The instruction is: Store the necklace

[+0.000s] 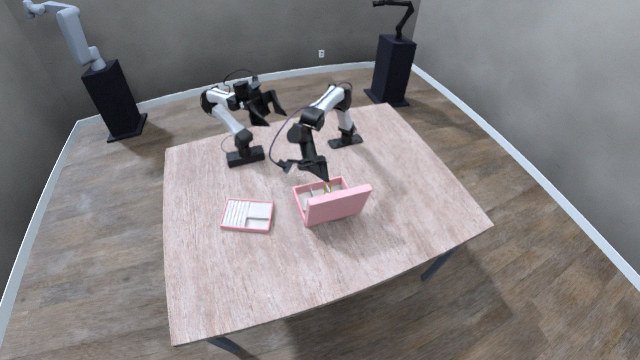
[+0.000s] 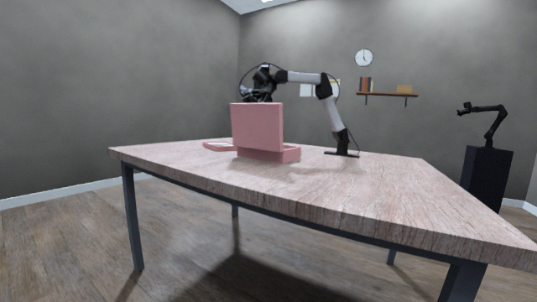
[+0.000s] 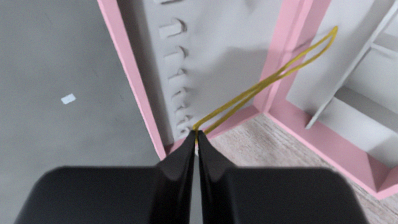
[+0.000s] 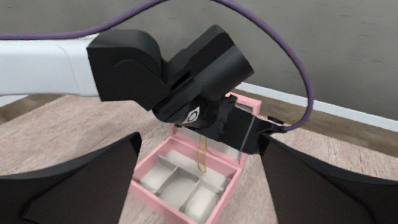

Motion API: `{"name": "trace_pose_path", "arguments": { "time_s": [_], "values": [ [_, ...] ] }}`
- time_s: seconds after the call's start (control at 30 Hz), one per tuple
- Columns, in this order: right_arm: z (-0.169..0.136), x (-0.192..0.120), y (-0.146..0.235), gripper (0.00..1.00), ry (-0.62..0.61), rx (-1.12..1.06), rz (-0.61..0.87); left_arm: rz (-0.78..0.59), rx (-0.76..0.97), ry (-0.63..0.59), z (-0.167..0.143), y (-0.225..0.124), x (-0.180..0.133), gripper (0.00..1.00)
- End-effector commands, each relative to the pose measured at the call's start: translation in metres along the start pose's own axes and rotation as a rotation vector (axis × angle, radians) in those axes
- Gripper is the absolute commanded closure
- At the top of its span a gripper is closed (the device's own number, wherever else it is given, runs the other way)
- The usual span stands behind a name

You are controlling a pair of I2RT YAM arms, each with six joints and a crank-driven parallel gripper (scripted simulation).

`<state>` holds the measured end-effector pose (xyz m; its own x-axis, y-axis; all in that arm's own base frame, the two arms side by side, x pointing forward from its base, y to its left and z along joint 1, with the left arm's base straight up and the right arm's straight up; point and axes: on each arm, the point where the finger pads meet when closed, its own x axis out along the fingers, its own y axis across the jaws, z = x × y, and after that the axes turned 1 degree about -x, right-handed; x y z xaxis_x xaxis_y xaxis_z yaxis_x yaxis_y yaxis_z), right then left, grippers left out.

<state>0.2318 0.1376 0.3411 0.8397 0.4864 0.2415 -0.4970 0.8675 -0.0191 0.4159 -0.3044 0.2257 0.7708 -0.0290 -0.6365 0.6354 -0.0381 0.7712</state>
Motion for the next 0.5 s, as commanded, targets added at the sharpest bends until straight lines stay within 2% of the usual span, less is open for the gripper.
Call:
{"name": "trace_pose_path", "arguments": {
  "time_s": [0.0, 0.17, 0.47],
  "values": [
    [0.021, 0.001, 0.0, 0.0, -0.039, 0.007, 0.004, 0.047, -0.042, -0.034, -0.01, 0.018, -0.016, 1.0],
    [0.021, 0.001, 0.0, 0.0, -0.039, 0.007, 0.004, 0.048, -0.043, -0.034, -0.016, 0.01, -0.009, 1.0],
    [0.021, 0.001, 0.0, 0.0, -0.039, 0.007, 0.004, 0.05, -0.042, -0.034, -0.043, -0.03, 0.025, 1.0]
  ]
}}
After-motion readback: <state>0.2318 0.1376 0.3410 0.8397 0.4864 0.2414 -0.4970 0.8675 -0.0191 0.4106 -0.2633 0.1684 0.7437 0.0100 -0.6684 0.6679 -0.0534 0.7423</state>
